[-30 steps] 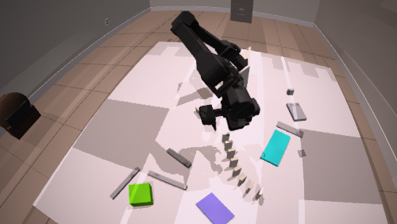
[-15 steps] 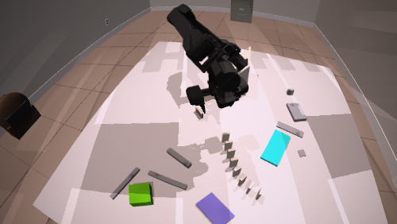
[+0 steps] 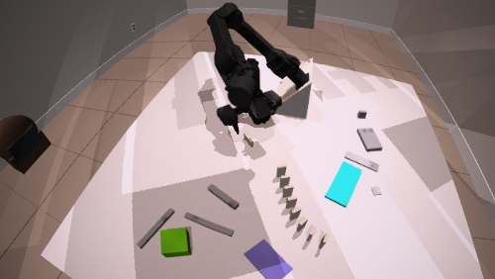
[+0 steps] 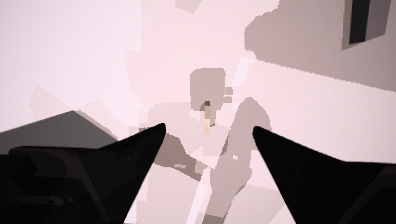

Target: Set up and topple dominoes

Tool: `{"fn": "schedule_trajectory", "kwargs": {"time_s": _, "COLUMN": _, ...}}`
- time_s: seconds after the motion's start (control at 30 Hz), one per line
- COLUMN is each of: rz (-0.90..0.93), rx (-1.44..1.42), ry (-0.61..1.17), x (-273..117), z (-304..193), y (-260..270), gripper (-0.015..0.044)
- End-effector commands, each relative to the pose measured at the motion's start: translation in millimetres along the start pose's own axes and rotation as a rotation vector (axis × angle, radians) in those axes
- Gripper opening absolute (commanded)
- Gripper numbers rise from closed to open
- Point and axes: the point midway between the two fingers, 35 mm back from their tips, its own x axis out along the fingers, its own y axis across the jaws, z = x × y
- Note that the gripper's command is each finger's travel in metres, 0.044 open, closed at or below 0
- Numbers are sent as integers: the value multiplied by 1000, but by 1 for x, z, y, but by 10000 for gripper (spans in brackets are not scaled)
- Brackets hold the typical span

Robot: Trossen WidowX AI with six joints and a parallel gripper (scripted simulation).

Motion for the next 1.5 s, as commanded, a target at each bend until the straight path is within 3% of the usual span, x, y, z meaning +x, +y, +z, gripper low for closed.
{"fn": "schedule_trajectory", "kwargs": {"time_s": 0.0, "rz": 3, "rx": -10, "ry": 7, "x": 20, "z": -1, "y": 1, "gripper": 440}}
{"fn": "schedule_trajectory", "kwargs": {"time_s": 0.2, "rz": -3, "rx": -10, "ry": 11, "x": 58, "z": -1, "y": 0, "gripper": 440}}
{"fn": "schedule_trajectory", "kwargs": {"time_s": 0.83, "rz": -3, "rx": -10, "ry": 12, "x": 75, "z": -1, "y": 0, "gripper": 440}}
{"fn": "schedule_trajectory", "kwargs": {"time_s": 1.37, "rz": -3, "rx": -10, "ry": 12, "x": 75, "z": -1, "y": 0, "gripper": 21}}
{"fn": "schedule_trajectory", "kwargs": {"time_s": 1.47, "rz": -3, "rx": -10, "ry": 12, "x": 75, "z": -1, "y": 0, "gripper": 21}}
